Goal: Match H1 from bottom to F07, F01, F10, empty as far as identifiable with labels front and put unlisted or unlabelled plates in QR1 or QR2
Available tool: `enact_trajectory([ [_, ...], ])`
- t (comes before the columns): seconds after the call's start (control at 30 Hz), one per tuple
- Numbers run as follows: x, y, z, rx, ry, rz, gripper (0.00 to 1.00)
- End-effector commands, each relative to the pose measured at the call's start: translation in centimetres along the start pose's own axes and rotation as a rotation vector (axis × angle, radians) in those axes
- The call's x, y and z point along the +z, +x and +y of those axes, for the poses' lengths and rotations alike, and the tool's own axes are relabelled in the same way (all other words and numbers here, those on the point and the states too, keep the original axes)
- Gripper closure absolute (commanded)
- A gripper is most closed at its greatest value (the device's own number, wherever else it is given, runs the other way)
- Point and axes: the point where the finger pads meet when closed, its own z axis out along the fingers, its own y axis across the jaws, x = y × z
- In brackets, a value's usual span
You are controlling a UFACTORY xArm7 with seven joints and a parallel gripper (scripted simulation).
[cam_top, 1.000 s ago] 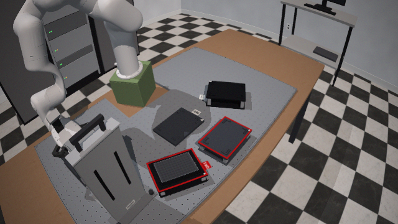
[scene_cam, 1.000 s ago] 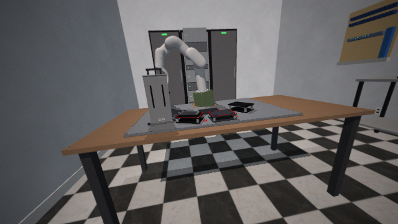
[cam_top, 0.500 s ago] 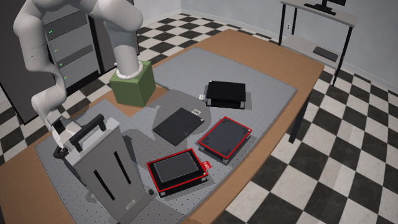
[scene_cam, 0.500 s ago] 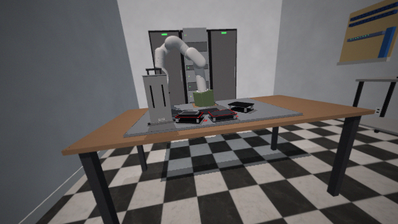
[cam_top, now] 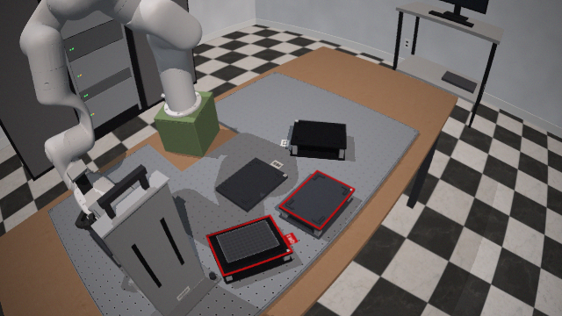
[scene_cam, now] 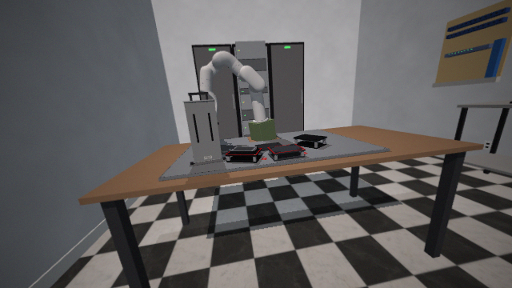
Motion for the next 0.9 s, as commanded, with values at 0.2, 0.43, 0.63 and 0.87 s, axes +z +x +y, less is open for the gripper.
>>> enact_trajectory([
  [0.2, 0.01, 0.11, 0.09, -0.003, 0.0, 0.001, 0.0],
  [0.43, -0.05, 0.11, 0.08, -0.003, 0.0, 0.001, 1.0],
  [0.63, -0.05, 0.11, 0.09, -0.003, 0.0, 0.001, 1.0],
  [0.87, -0.05, 0.11, 0.09, -0.003, 0.0, 0.001, 1.0],
])
